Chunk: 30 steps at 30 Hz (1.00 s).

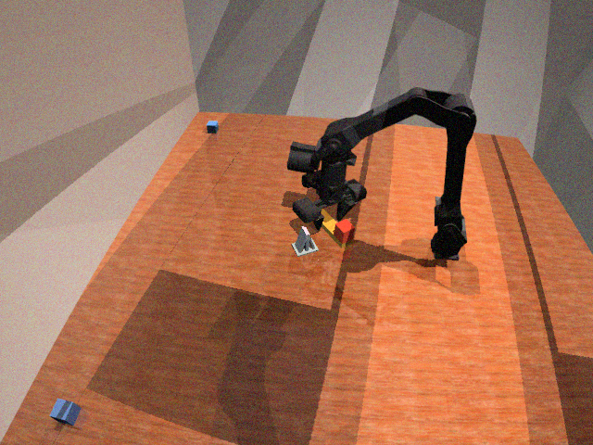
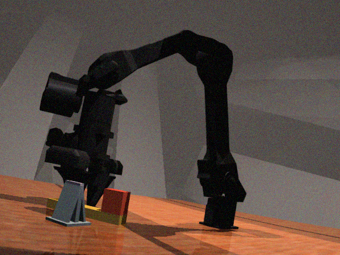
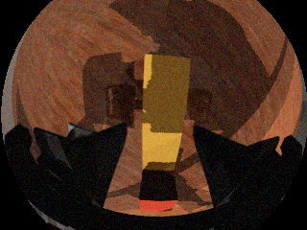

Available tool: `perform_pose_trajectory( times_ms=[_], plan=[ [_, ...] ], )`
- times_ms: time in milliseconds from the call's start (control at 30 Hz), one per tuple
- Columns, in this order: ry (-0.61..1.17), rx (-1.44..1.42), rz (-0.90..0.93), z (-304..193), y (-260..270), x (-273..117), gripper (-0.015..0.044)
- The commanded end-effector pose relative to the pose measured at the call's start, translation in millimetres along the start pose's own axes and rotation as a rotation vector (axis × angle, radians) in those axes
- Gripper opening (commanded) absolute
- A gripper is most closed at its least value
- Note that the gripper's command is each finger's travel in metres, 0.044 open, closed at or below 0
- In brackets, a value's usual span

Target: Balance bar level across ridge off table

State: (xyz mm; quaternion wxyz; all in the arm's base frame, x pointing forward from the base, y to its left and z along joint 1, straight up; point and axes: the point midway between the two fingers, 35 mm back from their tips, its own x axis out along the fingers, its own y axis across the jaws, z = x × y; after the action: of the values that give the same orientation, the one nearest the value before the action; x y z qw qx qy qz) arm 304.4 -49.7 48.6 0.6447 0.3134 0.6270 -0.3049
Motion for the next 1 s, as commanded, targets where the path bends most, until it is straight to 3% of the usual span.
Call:
perform_pose_trajectory(
  times_ms=[0, 133, 333, 500, 967],
  plan=[
    [0.0, 0.0, 0.0, 0.0, 0.0, 0.0, 0.0262],
    [0.0, 0.0, 0.0, 0.0, 0.0, 0.0, 0.0158],
    [0.0, 0.0, 0.0, 0.0, 0.0, 0.0, 0.0118],
    [0.0, 0.0, 0.0, 1.3, 1.2, -8.6, 0.0],
    [-0.002, 0.002, -0.001, 4.3, 3.9, -44.0, 0.0]
  ],
)
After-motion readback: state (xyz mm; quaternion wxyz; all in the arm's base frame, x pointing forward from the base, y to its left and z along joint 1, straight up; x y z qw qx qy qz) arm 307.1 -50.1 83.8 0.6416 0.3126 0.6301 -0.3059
